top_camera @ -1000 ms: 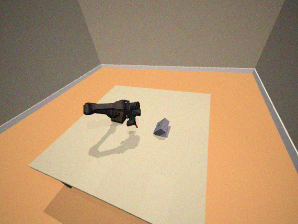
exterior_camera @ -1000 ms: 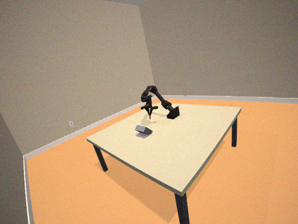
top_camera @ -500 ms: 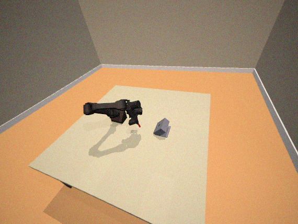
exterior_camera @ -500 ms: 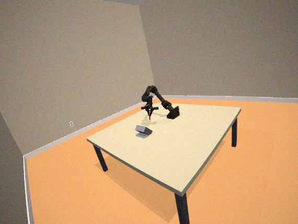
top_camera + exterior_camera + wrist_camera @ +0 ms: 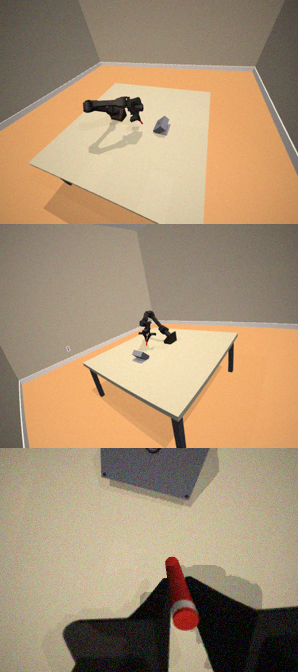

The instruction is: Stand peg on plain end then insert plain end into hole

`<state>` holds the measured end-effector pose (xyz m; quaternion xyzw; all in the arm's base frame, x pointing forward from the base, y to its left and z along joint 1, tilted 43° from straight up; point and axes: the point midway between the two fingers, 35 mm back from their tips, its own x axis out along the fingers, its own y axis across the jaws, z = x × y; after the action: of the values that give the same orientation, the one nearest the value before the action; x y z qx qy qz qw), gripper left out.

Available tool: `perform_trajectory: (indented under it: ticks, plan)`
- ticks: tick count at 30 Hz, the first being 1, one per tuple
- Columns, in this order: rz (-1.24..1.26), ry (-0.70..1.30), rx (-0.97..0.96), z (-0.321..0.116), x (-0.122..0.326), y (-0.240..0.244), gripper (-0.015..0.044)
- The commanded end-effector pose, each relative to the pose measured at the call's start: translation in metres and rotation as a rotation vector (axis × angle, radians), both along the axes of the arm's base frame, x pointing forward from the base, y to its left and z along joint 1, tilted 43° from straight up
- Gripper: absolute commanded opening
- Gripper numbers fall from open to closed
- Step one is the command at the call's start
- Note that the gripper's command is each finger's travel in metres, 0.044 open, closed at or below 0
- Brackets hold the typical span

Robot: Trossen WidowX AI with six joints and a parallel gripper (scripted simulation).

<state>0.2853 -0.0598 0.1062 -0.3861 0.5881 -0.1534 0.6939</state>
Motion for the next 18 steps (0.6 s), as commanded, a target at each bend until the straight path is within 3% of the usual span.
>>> perform_trajectory:
  ticks: [1, 18]
  plan:
    - [0.019, -0.011, -0.006, -0.003, 0.003, 0.003, 0.0]
    - [0.071, -0.094, -0.011, -0.011, 0.017, 0.013, 0.0]
